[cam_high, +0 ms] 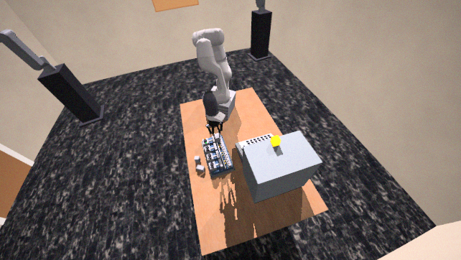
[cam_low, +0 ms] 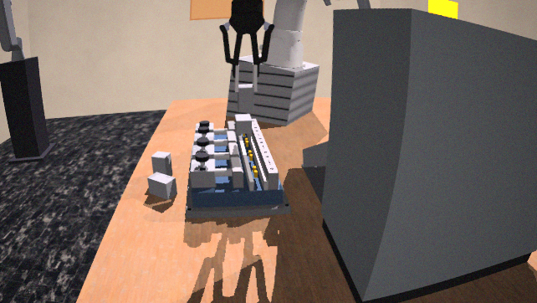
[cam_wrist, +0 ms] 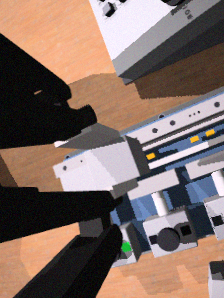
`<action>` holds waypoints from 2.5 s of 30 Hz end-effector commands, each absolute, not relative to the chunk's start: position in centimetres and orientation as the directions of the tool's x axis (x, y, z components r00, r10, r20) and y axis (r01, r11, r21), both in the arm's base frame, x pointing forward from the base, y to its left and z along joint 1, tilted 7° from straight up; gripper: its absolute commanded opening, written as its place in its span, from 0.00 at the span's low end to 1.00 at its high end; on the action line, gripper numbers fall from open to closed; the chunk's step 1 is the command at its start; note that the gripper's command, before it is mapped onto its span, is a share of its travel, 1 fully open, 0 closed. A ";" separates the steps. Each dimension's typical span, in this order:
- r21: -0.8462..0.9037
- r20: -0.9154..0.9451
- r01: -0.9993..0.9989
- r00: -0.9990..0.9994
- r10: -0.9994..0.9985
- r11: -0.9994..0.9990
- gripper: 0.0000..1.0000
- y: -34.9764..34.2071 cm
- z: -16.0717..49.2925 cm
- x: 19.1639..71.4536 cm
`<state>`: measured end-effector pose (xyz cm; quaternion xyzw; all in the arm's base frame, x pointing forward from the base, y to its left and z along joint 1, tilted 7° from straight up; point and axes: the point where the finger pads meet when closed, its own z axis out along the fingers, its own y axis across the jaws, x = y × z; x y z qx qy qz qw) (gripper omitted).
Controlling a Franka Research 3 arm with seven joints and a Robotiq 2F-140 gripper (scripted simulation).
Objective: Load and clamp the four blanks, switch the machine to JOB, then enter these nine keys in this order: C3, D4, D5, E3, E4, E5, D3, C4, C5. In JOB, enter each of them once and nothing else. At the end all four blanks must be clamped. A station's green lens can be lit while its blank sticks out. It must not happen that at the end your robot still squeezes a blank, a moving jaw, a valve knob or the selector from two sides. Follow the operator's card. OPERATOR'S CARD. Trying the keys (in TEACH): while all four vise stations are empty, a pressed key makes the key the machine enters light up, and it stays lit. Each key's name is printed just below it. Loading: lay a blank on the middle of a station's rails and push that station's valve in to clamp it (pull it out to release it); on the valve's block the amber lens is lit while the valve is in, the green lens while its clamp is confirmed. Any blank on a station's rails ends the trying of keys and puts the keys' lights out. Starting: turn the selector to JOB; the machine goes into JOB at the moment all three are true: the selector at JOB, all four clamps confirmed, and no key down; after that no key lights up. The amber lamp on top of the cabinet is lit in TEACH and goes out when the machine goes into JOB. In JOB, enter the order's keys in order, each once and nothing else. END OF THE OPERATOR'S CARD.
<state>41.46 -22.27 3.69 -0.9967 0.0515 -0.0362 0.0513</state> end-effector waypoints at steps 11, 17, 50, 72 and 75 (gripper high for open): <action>-0.101 0.075 -0.112 0.990 -0.119 -0.989 0.00 -22.4 2.2 41.9; -0.101 0.075 -0.112 0.990 -0.119 -0.989 0.00 -22.3 1.2 42.0; -0.101 0.075 -0.112 0.990 -0.119 -0.989 0.00 -21.9 -2.4 42.3; -0.101 0.075 -0.112 0.990 -0.119 -0.989 0.00 -21.9 -2.7 42.3; -0.101 0.075 -0.112 0.990 -0.119 -0.989 0.00 -21.9 -2.7 42.3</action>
